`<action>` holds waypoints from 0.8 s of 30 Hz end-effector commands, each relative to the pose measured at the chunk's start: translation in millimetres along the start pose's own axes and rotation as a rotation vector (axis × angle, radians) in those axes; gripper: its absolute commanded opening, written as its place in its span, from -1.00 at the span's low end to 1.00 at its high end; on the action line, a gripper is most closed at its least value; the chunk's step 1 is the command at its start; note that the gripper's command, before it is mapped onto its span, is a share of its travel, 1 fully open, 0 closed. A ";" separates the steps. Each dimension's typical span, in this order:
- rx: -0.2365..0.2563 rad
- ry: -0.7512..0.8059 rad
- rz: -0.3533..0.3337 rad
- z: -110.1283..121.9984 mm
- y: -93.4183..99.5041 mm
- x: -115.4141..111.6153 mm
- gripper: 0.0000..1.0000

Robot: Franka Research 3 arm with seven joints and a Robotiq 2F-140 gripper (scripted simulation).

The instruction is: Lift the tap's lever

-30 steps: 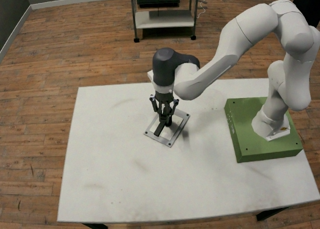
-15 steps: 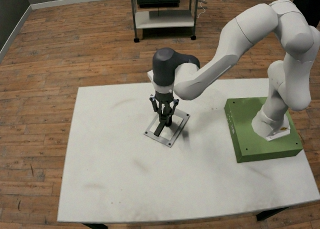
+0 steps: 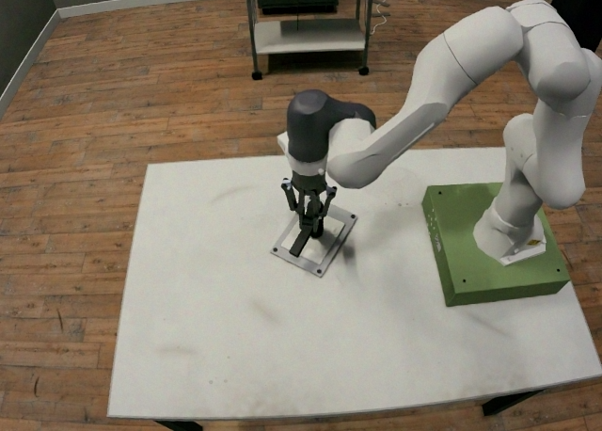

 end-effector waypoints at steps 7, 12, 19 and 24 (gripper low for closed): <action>-0.002 0.000 0.004 -0.9 4.0 5.8 -0.80; -0.002 0.000 0.004 -0.9 4.0 5.8 -0.80; -0.002 0.000 0.004 -0.9 4.0 5.8 -0.80; -0.002 0.000 0.004 -0.9 4.0 5.8 -0.09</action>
Point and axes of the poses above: the point where the finger pads meet when closed, its own y axis back along the fingers, its own z axis across the jaws, x = y × z, the point moved 6 cm from there along y, back along the fingers, and after that the axes turned 7 degrees about -y, right-handed, at the moved point
